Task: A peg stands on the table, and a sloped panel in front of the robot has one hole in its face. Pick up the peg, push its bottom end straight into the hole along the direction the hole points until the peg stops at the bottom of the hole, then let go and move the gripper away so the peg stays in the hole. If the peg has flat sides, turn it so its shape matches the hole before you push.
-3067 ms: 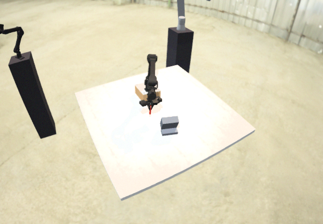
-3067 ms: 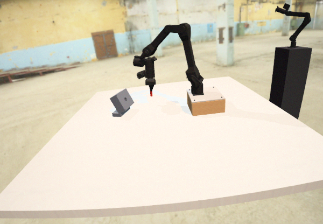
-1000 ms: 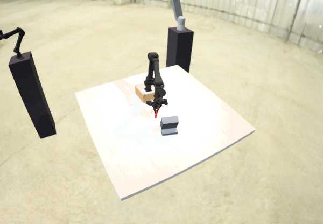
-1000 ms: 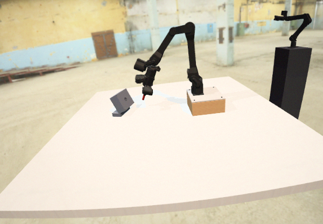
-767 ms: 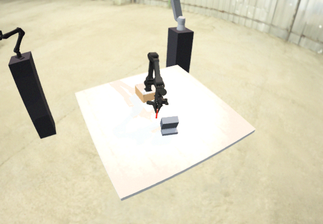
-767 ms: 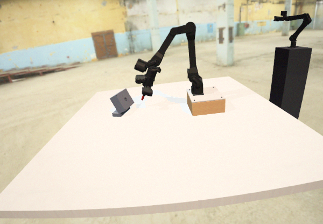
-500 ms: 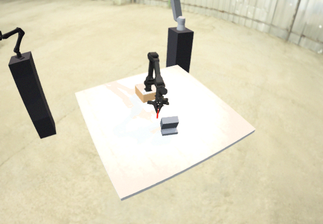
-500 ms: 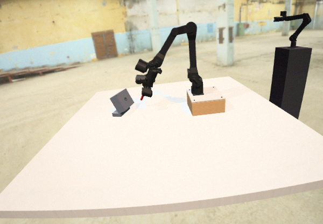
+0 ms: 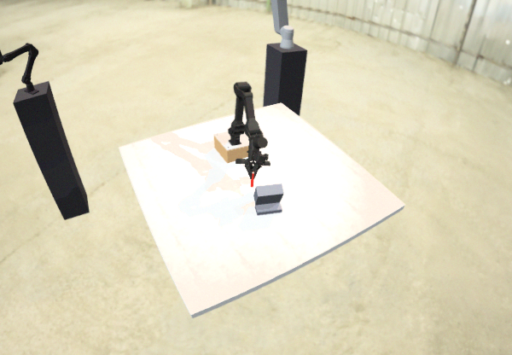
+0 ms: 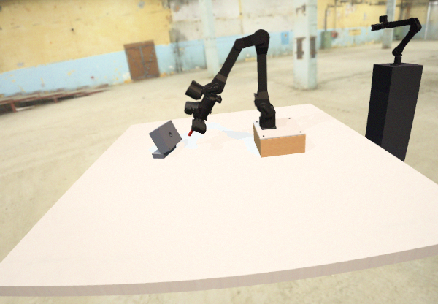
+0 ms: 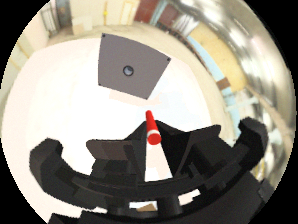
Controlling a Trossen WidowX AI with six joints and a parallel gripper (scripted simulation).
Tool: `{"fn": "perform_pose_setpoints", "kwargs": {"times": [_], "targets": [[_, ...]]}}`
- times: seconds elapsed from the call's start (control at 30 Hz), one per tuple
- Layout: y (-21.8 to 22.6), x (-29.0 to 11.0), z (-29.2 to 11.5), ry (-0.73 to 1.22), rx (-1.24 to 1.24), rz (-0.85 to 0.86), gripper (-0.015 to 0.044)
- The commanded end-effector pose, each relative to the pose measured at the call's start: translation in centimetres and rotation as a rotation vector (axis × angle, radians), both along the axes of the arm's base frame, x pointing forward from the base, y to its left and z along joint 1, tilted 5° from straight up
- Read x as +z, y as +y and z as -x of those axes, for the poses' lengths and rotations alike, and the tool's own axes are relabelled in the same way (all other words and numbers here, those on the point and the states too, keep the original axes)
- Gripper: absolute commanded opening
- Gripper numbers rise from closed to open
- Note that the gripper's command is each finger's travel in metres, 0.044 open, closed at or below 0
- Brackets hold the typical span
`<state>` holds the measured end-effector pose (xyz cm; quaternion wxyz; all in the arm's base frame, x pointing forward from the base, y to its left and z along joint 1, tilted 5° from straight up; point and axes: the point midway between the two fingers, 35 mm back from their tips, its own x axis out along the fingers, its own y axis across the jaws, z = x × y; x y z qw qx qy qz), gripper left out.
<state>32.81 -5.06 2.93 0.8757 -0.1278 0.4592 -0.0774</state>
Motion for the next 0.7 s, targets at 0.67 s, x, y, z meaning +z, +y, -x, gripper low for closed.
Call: {"fn": "perform_pose_setpoints", "kwargs": {"times": [0.67], "targets": [[1.9, 0.8, 0.0, -0.164, -0.01, 0.009, 0.0]]}}
